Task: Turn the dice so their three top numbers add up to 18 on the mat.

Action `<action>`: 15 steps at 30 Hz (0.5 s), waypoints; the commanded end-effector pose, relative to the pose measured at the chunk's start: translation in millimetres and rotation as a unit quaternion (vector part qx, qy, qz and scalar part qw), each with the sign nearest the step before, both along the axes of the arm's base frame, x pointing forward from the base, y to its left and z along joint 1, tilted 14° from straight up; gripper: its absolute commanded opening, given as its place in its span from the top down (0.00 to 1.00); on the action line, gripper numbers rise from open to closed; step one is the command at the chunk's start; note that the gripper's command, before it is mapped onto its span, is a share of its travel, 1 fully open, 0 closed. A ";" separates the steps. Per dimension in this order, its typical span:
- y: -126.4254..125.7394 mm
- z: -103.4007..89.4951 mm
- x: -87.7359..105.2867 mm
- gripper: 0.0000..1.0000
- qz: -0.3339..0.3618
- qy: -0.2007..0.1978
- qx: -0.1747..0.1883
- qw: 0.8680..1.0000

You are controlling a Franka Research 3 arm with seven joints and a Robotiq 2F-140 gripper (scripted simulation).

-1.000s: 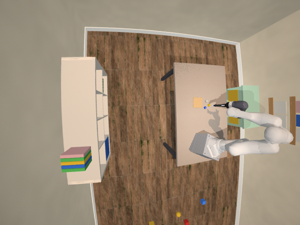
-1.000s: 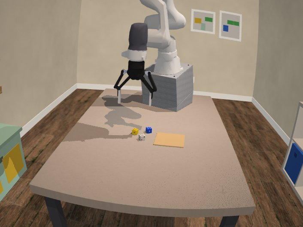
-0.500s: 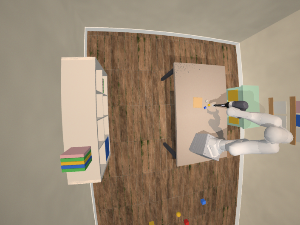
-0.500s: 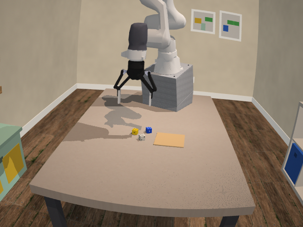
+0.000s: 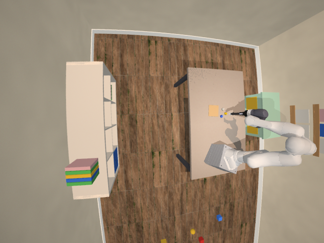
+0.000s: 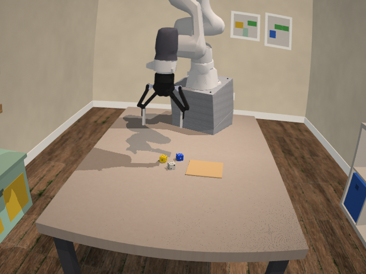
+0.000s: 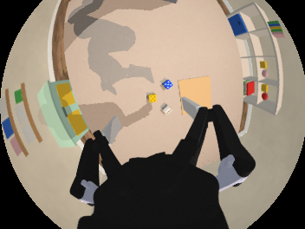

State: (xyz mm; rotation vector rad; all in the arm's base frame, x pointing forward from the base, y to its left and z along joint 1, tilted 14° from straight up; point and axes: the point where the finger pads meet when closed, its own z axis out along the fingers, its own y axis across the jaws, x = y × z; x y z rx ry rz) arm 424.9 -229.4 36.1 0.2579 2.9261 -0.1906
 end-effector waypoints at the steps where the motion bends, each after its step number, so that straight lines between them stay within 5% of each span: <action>1: -0.8 0.4 1.2 0.00 0.002 -0.001 -0.001 1.000; 8: -1.4 -3.6 2.1 0.00 0.002 -0.001 -0.001 1.000; 15: -6.0 -30.4 7.9 0.00 0.002 -0.001 -0.001 1.000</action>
